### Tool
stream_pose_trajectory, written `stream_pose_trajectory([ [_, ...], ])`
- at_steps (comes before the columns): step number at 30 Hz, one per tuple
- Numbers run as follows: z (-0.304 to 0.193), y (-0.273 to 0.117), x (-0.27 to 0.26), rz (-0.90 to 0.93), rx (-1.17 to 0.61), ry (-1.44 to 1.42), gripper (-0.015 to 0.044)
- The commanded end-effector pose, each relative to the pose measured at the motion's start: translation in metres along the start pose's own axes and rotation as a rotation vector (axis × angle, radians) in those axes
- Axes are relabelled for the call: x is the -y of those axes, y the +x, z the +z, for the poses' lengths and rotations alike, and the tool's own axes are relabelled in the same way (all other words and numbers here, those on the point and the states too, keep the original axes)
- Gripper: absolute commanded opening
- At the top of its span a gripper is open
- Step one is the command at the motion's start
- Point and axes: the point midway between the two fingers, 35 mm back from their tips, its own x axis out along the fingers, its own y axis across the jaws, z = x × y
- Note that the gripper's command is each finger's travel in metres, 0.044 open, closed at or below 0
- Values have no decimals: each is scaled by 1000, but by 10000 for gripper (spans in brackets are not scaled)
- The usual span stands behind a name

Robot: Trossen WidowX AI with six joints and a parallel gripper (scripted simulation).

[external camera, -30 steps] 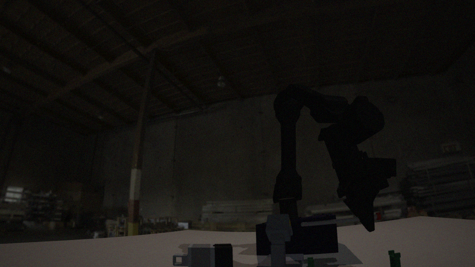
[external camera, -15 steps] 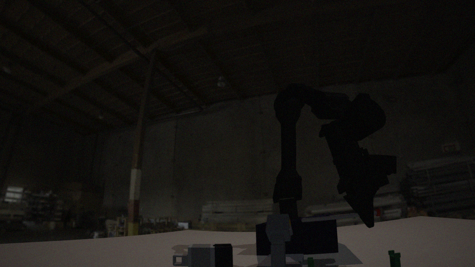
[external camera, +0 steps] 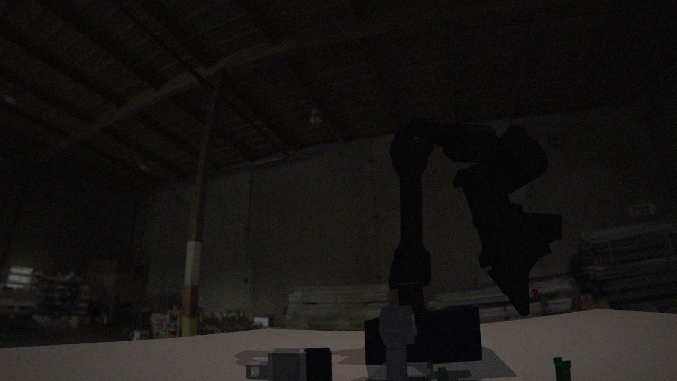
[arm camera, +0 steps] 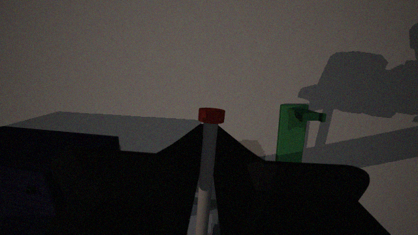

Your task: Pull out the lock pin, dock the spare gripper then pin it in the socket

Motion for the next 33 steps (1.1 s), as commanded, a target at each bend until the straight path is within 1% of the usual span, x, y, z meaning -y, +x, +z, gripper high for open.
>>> stream_pose_trajectory([
  [1,0,0,0,0,0,0,0],
  [33,46,-9,73,8,-4,-73,0],
])
